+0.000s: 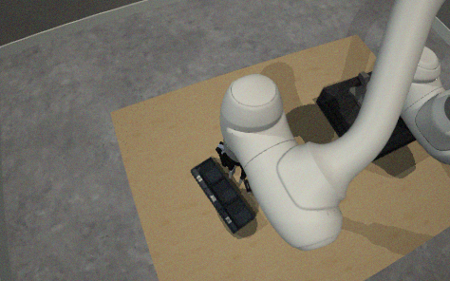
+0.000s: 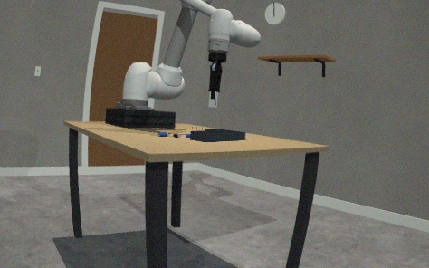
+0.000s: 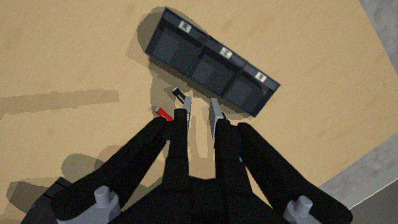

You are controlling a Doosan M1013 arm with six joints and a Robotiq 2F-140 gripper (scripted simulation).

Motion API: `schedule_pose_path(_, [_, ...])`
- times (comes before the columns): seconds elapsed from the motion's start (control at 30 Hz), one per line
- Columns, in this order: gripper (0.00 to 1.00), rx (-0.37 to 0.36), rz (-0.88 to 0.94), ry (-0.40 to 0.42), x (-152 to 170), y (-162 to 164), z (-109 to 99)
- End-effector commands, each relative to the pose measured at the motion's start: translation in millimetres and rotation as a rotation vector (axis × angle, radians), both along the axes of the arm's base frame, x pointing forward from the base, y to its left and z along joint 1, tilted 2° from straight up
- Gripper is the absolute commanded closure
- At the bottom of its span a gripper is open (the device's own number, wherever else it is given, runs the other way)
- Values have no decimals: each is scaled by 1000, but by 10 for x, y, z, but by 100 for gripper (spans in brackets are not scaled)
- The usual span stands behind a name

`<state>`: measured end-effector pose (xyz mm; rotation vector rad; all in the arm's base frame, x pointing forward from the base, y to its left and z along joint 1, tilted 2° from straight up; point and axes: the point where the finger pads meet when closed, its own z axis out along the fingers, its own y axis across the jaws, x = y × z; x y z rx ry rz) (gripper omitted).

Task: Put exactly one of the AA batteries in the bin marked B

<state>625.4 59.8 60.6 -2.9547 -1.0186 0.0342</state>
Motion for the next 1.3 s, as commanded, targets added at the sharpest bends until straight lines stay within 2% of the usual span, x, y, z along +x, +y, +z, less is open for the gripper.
schedule_pose_path(0.0, [83, 15, 156, -5, -99, -255, -190])
schedule_pose_path(0.07, [83, 15, 156, -5, -99, -255, -190])
schedule_pose_path(0.1, [83, 20, 263, -7, -126, -318, -237])
schedule_pose_path(0.3, [83, 31, 341, -11, -288, -696, -521])
schedule_pose_path(1.27, [83, 31, 341, -11, -293, -709, -528])
